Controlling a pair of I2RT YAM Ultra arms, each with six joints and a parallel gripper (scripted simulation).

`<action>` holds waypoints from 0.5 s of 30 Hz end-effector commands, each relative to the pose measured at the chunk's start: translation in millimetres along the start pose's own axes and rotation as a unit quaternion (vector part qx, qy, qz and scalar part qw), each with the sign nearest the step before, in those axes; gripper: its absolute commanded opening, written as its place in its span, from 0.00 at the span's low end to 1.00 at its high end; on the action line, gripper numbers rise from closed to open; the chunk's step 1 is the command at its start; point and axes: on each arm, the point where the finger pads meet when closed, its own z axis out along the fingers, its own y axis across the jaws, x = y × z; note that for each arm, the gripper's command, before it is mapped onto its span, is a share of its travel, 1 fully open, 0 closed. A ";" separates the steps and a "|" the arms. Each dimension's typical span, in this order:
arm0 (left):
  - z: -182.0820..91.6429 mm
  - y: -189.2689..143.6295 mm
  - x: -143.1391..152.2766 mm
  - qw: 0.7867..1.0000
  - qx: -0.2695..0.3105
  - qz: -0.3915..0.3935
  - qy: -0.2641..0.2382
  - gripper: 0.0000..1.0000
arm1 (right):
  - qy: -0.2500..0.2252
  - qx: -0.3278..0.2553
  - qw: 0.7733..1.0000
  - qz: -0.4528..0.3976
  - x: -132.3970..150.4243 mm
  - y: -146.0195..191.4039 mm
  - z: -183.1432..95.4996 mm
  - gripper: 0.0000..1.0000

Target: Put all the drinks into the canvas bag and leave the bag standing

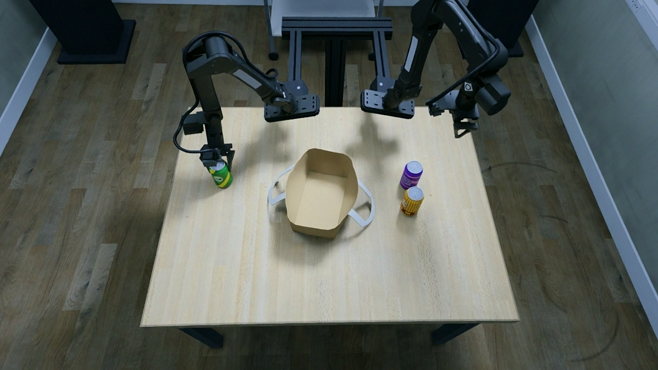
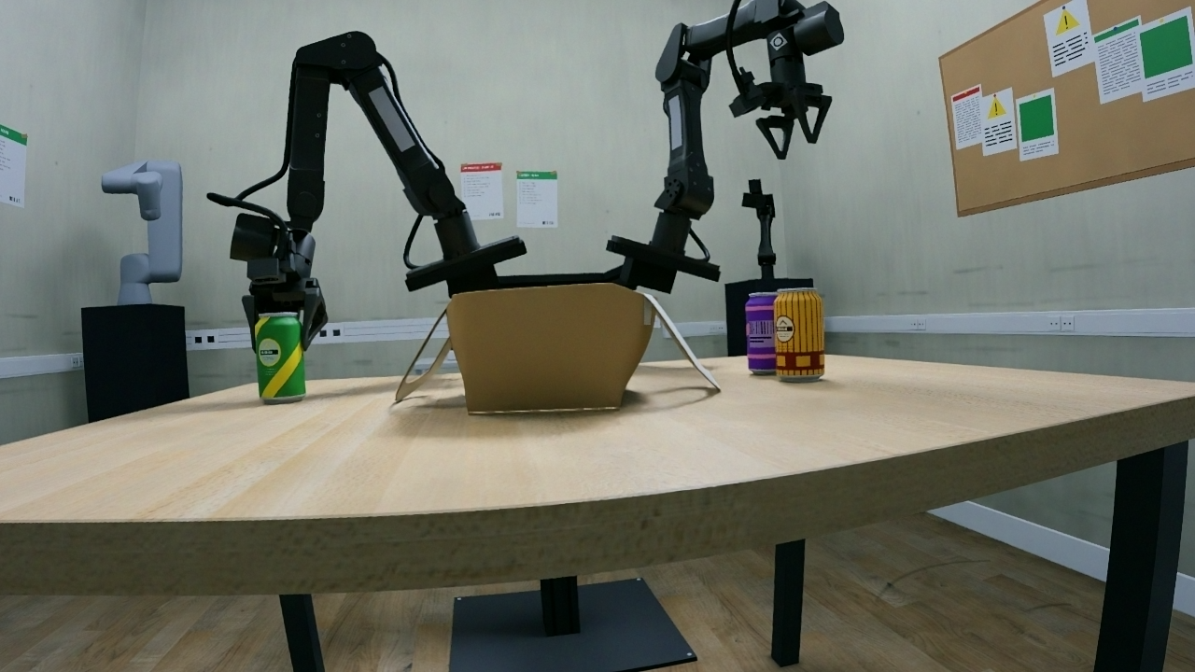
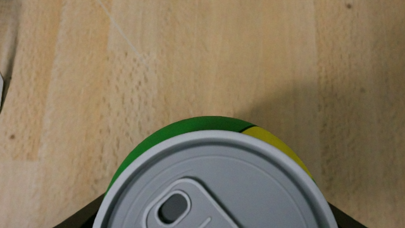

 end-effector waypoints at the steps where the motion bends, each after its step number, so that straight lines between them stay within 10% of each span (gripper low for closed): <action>1: -7.0 -1.2 -4.9 1.000 -0.014 0.000 -0.005 1.00 | -0.010 0.015 1.000 -0.006 -6.8 -7.3 -7.0 0.74; 15: -7.0 -1.2 -4.9 1.000 -0.014 0.000 -0.005 1.00 | -0.012 0.021 1.000 -0.011 -9.6 -13.7 -7.5 0.72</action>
